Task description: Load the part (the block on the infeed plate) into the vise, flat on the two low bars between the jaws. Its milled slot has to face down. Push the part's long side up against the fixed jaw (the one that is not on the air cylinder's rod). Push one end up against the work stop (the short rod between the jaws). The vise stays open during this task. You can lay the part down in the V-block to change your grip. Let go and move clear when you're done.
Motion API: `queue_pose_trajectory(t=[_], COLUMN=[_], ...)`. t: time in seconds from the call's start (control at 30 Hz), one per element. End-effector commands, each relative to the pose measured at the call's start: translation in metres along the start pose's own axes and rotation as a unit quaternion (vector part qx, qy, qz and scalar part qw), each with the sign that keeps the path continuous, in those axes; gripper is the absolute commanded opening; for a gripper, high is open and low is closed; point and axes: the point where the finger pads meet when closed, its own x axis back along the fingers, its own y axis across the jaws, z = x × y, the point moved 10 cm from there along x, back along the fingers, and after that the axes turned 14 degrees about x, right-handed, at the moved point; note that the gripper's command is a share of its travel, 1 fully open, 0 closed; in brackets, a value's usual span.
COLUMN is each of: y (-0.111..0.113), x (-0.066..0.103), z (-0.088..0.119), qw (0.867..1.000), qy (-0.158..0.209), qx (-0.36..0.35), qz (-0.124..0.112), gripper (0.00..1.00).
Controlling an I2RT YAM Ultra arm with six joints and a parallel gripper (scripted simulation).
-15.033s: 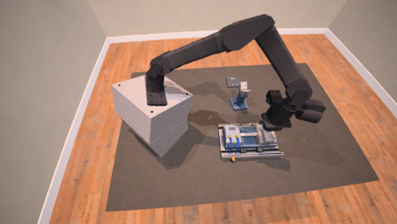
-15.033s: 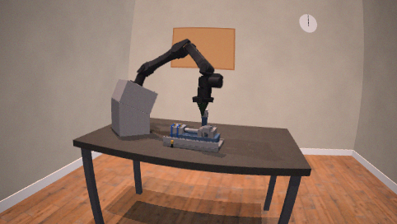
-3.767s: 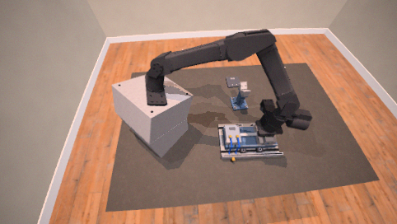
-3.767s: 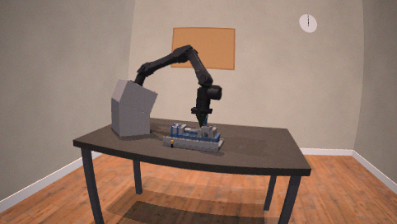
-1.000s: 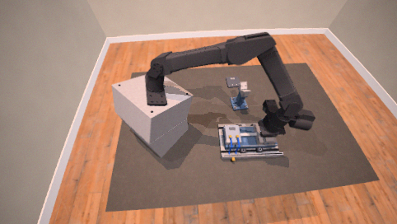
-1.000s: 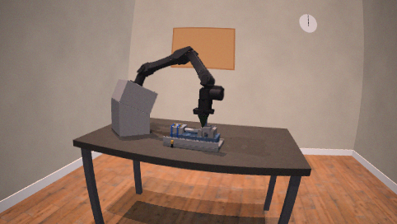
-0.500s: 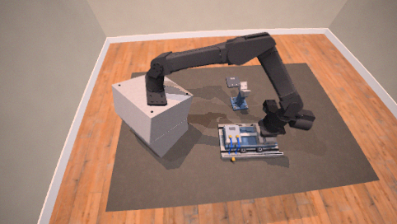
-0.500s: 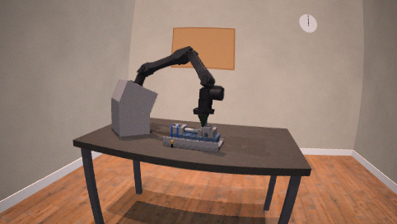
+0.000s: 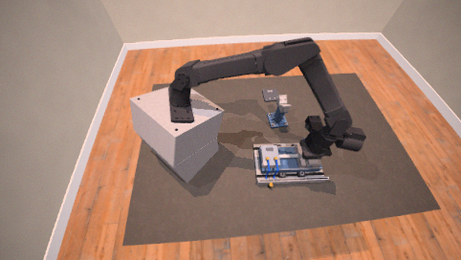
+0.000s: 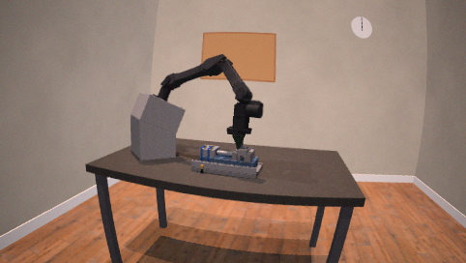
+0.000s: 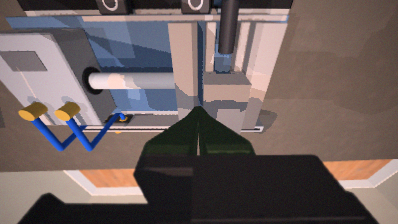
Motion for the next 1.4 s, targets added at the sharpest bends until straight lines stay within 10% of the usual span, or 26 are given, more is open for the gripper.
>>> queue_pose_trajectory(t=[0.0, 1.37], y=[-0.008, 0.012], x=[0.004, 0.011], z=[0.003, 0.0], qw=[1.0, 1.0], qy=[0.004, 0.001], qx=[0.002, -0.003], qz=[0.012, 0.008], gripper=[0.0, 0.0])
